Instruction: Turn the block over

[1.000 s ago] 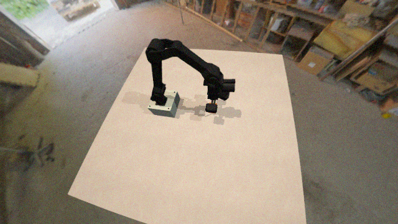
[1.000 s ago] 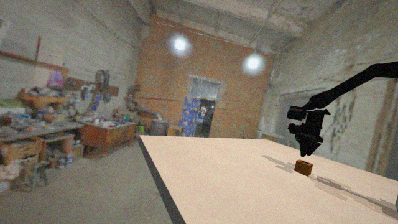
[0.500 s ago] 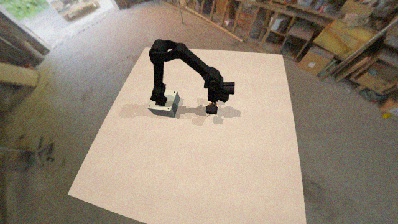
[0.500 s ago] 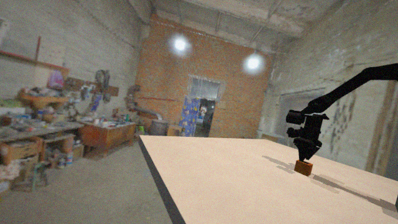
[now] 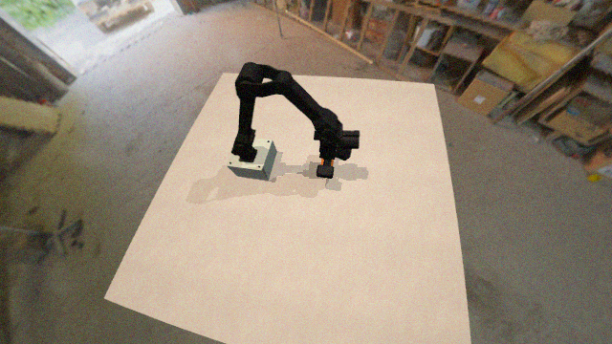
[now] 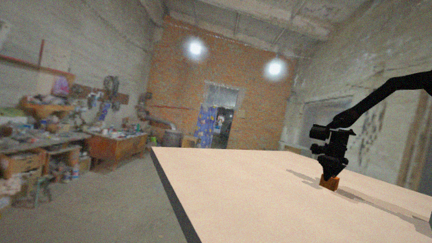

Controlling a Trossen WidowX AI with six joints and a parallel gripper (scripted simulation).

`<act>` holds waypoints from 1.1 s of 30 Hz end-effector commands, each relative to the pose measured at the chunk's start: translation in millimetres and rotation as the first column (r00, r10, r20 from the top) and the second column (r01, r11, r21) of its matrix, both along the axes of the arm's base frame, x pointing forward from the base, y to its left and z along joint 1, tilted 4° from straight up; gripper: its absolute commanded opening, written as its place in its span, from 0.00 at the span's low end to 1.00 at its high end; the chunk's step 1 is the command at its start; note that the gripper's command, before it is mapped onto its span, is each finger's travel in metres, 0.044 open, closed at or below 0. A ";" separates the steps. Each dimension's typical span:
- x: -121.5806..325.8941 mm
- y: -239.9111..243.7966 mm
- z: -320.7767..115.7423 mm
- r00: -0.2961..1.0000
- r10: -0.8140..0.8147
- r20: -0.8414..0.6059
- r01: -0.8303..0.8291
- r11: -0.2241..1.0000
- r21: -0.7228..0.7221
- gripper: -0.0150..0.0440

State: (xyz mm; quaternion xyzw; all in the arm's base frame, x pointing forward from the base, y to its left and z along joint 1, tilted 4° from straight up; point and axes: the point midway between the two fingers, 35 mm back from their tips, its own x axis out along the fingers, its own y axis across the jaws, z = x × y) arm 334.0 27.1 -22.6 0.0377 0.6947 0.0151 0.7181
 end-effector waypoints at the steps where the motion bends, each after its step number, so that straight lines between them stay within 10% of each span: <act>1: -3.1 -0.5 -5.0 1.000 -0.003 -0.010 0.003 1.000 -0.004 0.91; 7: -3.1 -0.5 -5.0 1.000 -0.003 -0.010 0.003 1.000 -0.004 0.64; 33: -3.6 -2.6 25.1 1.000 -0.003 -0.009 0.003 1.000 -0.004 0.25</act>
